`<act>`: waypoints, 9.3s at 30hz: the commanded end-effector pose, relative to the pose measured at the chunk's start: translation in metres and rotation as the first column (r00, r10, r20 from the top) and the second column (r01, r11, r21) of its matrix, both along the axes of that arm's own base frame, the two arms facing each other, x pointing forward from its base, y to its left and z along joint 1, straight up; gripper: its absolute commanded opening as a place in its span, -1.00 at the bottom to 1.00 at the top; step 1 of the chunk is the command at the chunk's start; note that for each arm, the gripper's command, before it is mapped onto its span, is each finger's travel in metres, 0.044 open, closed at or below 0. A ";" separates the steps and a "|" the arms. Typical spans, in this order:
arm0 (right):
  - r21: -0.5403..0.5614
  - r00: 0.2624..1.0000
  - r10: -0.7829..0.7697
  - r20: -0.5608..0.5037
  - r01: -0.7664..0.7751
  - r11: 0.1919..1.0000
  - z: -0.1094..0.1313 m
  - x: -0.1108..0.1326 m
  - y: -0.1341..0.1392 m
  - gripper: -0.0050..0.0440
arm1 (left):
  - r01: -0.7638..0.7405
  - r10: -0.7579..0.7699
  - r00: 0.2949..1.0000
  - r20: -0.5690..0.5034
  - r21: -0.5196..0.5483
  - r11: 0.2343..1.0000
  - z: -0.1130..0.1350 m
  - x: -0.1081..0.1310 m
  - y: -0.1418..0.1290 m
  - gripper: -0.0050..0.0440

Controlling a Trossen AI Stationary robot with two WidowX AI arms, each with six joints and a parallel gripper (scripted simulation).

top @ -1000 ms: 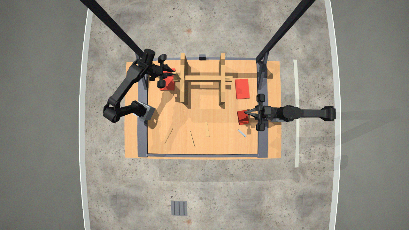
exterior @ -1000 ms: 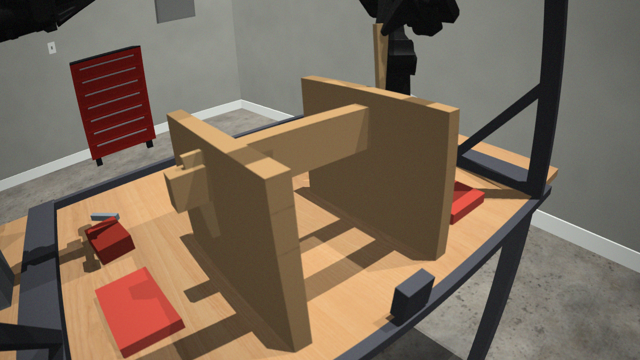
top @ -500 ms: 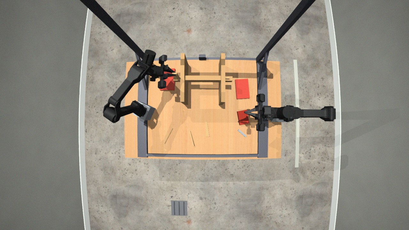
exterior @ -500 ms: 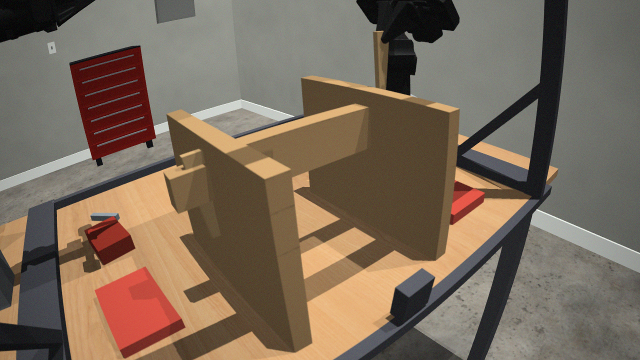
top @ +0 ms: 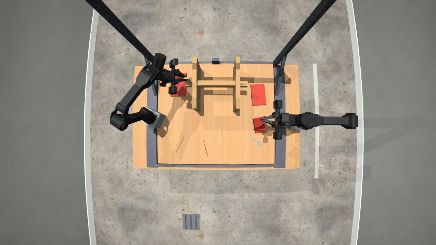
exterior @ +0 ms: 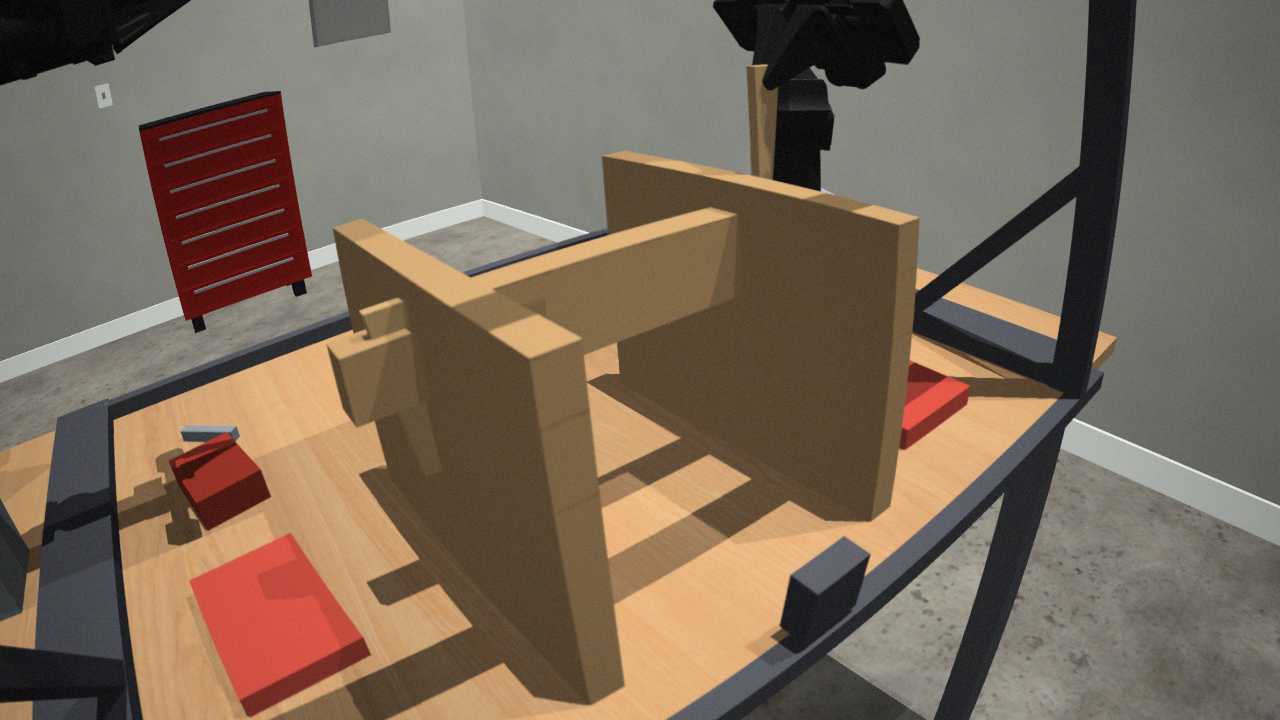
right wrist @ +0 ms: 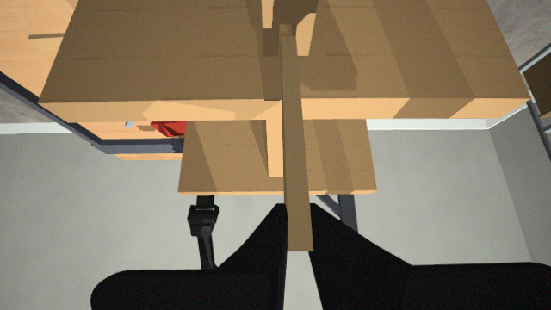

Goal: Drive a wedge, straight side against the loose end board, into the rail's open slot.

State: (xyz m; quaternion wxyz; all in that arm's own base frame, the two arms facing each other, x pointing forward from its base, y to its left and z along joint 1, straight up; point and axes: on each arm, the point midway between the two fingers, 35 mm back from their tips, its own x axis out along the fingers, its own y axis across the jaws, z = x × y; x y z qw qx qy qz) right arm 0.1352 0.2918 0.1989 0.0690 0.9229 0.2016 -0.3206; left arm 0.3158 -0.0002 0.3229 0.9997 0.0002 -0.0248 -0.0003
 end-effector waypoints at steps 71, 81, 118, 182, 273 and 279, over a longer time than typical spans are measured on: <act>0.043 1.000 0.001 0.007 -0.001 0.999 -0.030 0.000 0.005 -0.41 | 0.001 -0.001 1.000 0.028 0.000 1.000 0.013 -0.001 0.000 -1.00; 0.043 1.000 0.001 0.007 -0.001 0.999 -0.030 0.000 0.005 -0.41 | 0.001 -0.001 1.000 0.028 0.000 1.000 0.013 -0.001 0.000 -1.00; 0.022 1.000 -0.002 0.002 0.002 1.000 0.045 0.000 0.002 -0.41 | 0.001 -0.001 1.000 0.028 0.000 1.000 0.013 -0.001 0.000 -1.00; 0.133 0.849 -0.259 -0.461 0.355 0.925 0.004 0.015 0.009 -0.85 | 0.001 -0.001 1.000 0.028 0.000 1.000 0.013 -0.001 0.000 -1.00; -0.387 -0.247 -0.430 -0.868 0.880 0.274 -0.067 0.026 0.006 -1.00 | 0.001 -0.001 1.000 0.028 0.000 1.000 0.013 -0.001 0.000 -1.00; -0.392 -0.251 -0.437 -0.864 0.880 0.270 -0.070 0.026 0.005 -1.00 | 0.001 -0.001 1.000 0.028 0.000 1.000 0.013 -0.001 0.000 -1.00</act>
